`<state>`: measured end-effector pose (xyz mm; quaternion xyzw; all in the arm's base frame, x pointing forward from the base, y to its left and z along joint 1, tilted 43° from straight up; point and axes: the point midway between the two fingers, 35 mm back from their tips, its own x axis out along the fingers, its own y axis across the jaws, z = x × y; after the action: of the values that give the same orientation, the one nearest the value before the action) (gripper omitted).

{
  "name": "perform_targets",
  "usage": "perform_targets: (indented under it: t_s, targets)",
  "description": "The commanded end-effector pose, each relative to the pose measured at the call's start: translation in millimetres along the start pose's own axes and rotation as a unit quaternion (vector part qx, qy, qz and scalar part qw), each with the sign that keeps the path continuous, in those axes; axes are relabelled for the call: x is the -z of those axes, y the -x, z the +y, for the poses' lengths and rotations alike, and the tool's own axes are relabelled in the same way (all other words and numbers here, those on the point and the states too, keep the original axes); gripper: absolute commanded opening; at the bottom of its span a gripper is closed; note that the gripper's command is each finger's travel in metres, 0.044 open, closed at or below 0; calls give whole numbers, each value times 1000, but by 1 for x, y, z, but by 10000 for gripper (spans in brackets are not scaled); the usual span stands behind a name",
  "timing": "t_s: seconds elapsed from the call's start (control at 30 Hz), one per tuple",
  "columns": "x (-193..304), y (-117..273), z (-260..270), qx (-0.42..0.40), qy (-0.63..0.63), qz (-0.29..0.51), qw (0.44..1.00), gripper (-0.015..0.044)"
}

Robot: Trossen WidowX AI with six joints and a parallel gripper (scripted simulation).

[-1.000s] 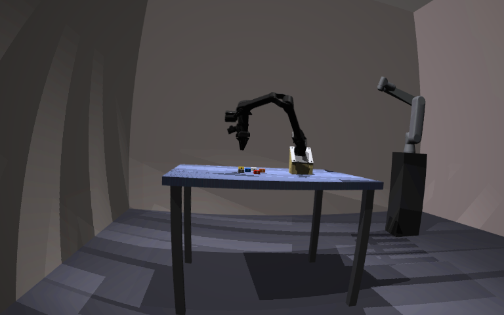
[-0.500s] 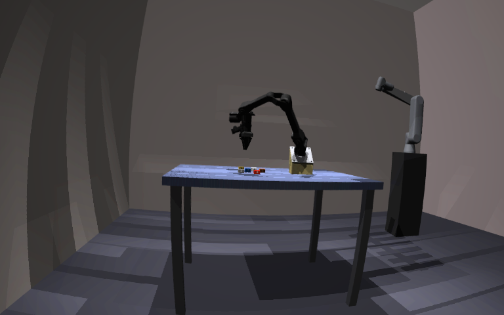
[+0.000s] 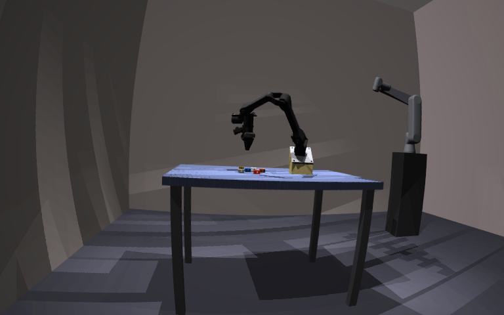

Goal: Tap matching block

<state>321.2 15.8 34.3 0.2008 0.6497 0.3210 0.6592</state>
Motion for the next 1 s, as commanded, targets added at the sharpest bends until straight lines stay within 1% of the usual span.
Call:
perform_targets:
  t_s: [0.0,0.13,0.2,0.4,0.47,0.97]
  targets:
    - [1,0,-1,2,2,1,1000,400]
    - [1,0,-1,2,2,1,1000,400]
    - [-3,0,-10,3,2,1,1000,400]
    - [-23,2,-89,5,3,0,1000,400]
    - [-24,1,-108,5,3,0,1000,400]
    - [-25,1,-111,5,3,0,1000,400]
